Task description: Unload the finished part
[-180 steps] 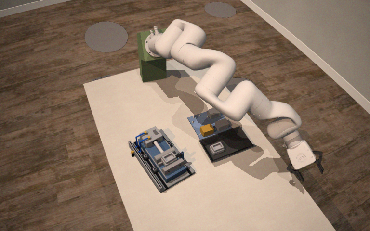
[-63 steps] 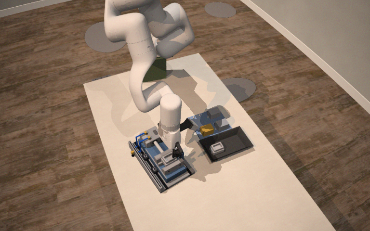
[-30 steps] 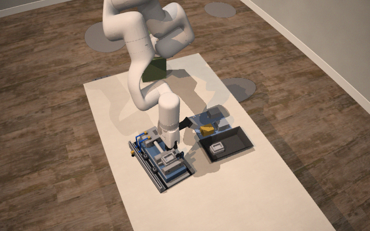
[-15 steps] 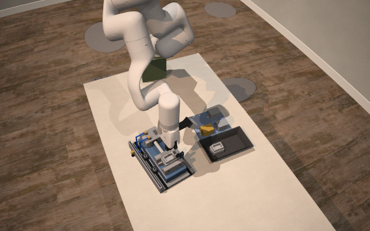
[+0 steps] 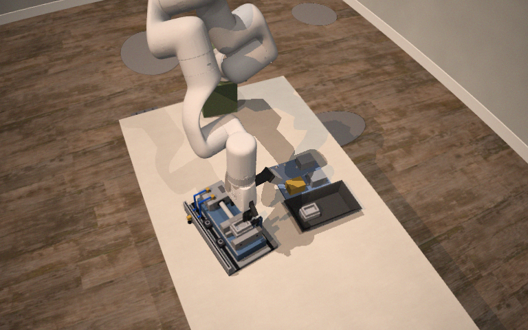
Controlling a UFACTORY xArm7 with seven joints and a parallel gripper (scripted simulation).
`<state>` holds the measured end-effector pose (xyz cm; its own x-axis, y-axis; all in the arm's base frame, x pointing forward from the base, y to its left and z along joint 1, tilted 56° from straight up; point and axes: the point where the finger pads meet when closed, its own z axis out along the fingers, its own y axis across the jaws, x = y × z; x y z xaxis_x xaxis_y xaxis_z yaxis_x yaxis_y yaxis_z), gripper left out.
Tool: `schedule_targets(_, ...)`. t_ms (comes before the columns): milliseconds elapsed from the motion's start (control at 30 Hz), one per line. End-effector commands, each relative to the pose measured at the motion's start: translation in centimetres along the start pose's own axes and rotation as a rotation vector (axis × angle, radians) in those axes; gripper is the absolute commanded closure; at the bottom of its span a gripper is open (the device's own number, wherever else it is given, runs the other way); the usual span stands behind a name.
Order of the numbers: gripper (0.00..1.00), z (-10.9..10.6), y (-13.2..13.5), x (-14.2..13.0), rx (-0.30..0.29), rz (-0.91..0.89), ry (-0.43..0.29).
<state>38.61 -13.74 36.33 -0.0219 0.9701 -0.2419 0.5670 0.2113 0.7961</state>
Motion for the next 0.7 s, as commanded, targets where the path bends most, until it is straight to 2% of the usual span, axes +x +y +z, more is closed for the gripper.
schedule_targets(0,0.31,-0.06,0.09,-0.07,-0.002,0.000,-0.001)
schedule_targets(667,0.31,-0.06,0.09,-0.07,-0.002,0.000,-0.001)
